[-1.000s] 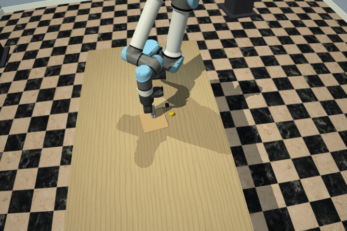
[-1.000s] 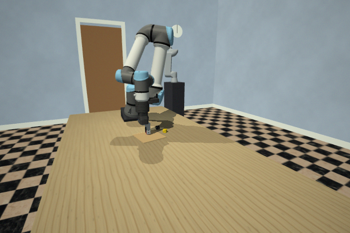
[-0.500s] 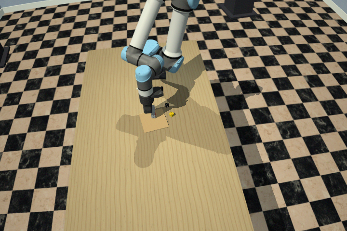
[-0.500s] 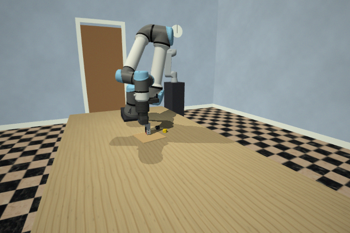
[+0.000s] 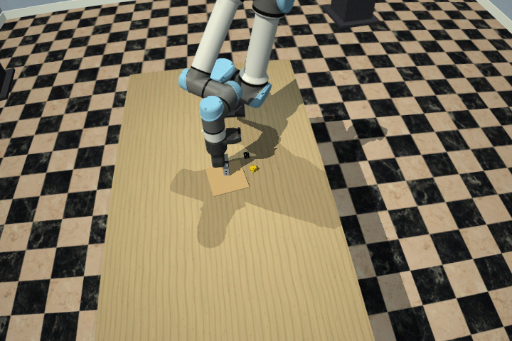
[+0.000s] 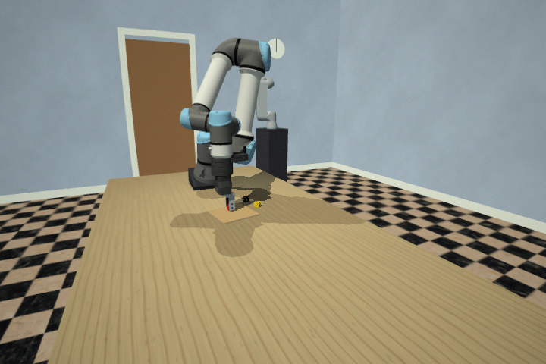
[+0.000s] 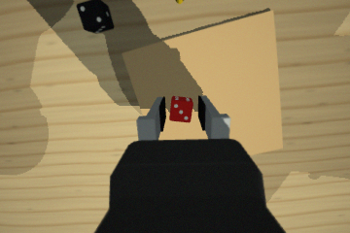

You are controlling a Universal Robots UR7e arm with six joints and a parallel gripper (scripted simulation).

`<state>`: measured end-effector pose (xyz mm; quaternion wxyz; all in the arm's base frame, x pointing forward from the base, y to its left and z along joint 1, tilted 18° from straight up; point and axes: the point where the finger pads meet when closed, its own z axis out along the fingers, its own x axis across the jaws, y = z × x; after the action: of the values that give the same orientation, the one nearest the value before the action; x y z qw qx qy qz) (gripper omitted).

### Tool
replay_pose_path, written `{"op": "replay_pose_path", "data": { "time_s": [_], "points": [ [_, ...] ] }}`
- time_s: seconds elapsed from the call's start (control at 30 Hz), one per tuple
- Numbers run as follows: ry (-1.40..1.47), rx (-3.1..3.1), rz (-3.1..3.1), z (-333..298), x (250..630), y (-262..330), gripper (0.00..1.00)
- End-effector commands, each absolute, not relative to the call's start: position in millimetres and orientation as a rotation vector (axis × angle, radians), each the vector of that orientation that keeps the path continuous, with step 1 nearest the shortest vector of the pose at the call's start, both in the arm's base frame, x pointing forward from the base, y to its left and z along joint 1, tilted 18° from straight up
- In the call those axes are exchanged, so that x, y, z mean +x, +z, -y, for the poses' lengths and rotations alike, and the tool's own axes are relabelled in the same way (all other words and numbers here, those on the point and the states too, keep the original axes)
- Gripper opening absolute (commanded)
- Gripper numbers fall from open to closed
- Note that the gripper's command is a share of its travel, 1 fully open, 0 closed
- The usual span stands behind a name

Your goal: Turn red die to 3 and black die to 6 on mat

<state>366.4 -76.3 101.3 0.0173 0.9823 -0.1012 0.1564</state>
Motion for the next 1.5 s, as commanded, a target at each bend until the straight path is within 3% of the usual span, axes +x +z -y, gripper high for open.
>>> {"op": "replay_pose_path", "data": {
  "time_s": [0.0,1.3,1.33,1.47],
  "points": [
    [0.48,3.057,0.314,74.5,365.1,98.6,0.7],
    [0.48,3.057,0.314,68.9,338.1,184.3,0.7],
    [0.48,3.057,0.314,68.9,338.1,184.3,1.0],
    [0.48,3.057,0.314,68.9,338.1,184.3,1.0]
  ]
}}
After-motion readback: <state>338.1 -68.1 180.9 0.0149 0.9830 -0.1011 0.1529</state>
